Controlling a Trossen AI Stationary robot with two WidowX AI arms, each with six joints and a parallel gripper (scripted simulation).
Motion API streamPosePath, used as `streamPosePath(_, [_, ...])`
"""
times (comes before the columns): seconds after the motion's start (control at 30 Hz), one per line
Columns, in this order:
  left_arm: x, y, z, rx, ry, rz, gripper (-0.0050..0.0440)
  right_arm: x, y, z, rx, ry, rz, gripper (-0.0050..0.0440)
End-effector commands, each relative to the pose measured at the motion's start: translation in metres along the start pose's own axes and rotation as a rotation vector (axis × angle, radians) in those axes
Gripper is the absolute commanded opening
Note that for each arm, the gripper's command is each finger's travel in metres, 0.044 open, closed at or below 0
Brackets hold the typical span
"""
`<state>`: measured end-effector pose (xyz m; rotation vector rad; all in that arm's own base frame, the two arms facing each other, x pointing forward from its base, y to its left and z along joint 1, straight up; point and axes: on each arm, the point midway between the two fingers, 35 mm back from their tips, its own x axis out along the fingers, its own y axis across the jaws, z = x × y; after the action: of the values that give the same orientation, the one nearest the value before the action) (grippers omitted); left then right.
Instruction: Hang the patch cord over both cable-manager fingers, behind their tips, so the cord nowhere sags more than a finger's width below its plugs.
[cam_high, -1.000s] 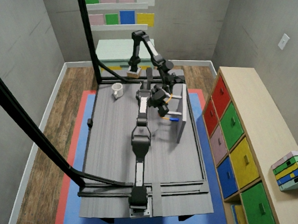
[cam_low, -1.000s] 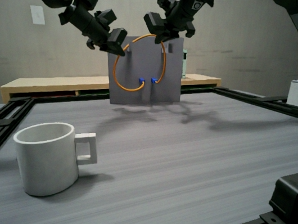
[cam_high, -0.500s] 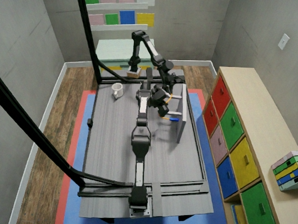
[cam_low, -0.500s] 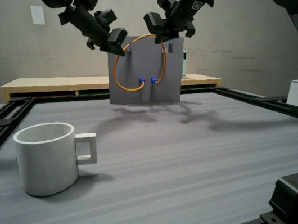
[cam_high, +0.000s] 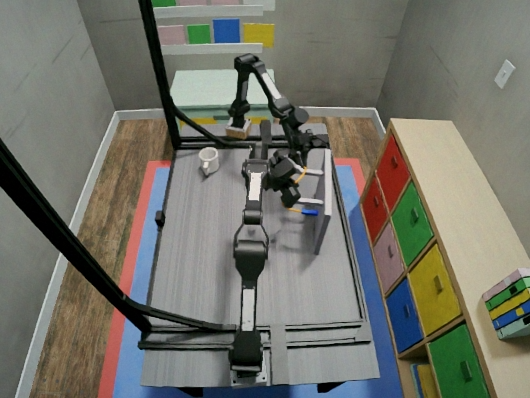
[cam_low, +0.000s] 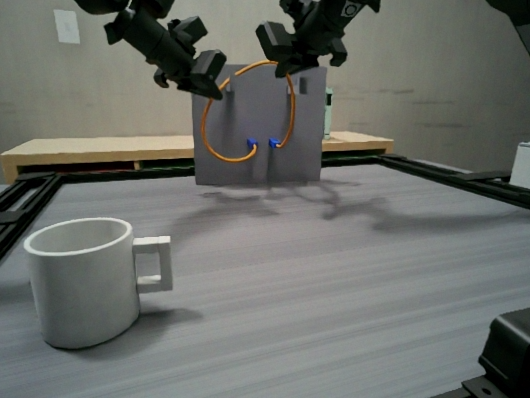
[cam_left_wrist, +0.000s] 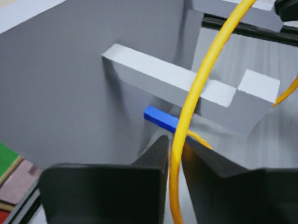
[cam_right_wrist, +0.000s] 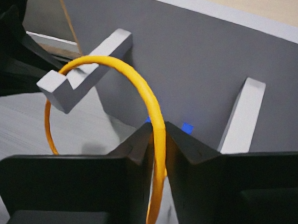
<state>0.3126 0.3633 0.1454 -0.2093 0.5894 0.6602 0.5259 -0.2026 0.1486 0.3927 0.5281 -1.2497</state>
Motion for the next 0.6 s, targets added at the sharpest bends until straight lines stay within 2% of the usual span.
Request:
streamPosePath(0.0, [-0.0068, 0.0006, 0.0126, 0.007, -0.033, 0.003, 0.0040, -0.0182, -0.0010, 0.0283, 0.052, -0.034, 0.033, 0.0025])
streamPosePath(0.57, [-0.0068, 0.0006, 0.0126, 0.007, -0.033, 0.003, 0.0040, -0.0162, -0.0043, 0.0232, 0.039, -0.026, 0.024, 0.0025])
